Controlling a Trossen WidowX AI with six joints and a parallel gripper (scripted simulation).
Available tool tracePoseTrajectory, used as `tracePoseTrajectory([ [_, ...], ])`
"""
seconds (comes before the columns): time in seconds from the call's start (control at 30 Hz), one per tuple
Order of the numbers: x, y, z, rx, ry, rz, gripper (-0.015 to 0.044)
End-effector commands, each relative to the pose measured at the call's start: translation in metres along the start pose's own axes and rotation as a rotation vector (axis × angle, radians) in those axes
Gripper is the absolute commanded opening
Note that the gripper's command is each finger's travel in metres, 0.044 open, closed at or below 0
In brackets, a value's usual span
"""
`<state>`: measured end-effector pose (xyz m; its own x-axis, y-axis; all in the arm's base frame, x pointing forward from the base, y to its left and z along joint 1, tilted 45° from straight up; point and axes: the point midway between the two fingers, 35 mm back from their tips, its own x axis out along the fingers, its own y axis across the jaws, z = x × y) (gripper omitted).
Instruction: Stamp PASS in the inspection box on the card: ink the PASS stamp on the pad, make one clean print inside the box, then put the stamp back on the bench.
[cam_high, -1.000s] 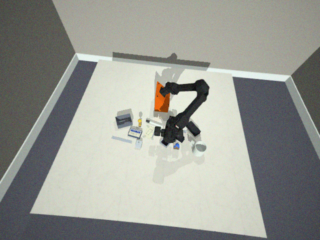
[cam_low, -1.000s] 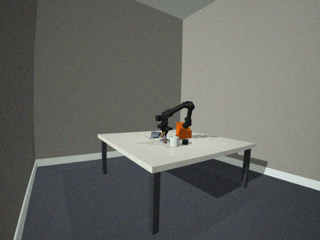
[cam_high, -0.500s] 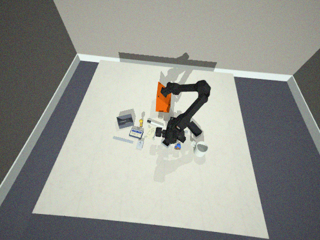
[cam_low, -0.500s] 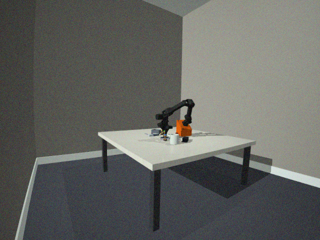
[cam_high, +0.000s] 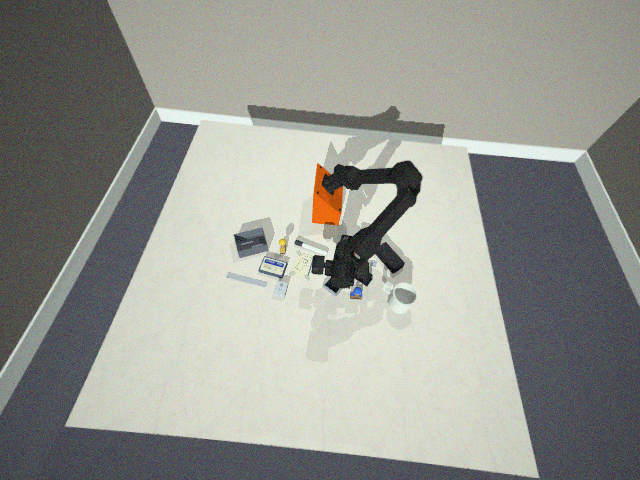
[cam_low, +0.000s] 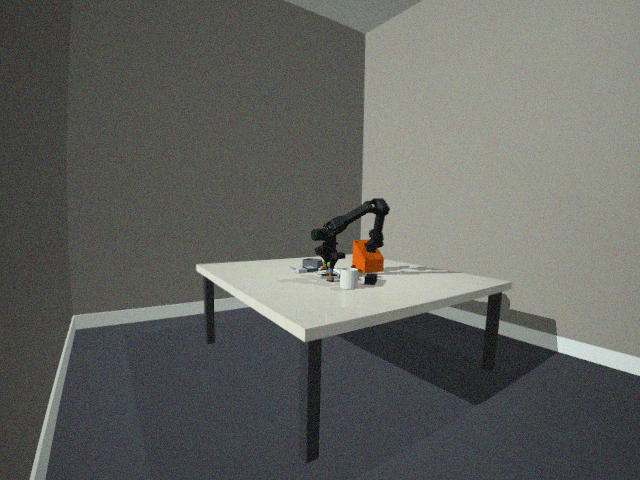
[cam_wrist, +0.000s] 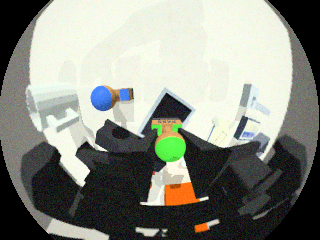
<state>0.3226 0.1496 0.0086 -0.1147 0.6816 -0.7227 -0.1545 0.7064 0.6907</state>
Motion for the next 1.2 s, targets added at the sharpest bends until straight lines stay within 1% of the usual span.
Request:
tracePoseTrajectory([
  [0.0, 0.001, 0.0004, 0.0001, 0.003, -0.001, 0.004, 0.0],
  [1.17, 0.004, 0.0005, 0.0001, 0.003, -0.001, 0.004, 0.0],
])
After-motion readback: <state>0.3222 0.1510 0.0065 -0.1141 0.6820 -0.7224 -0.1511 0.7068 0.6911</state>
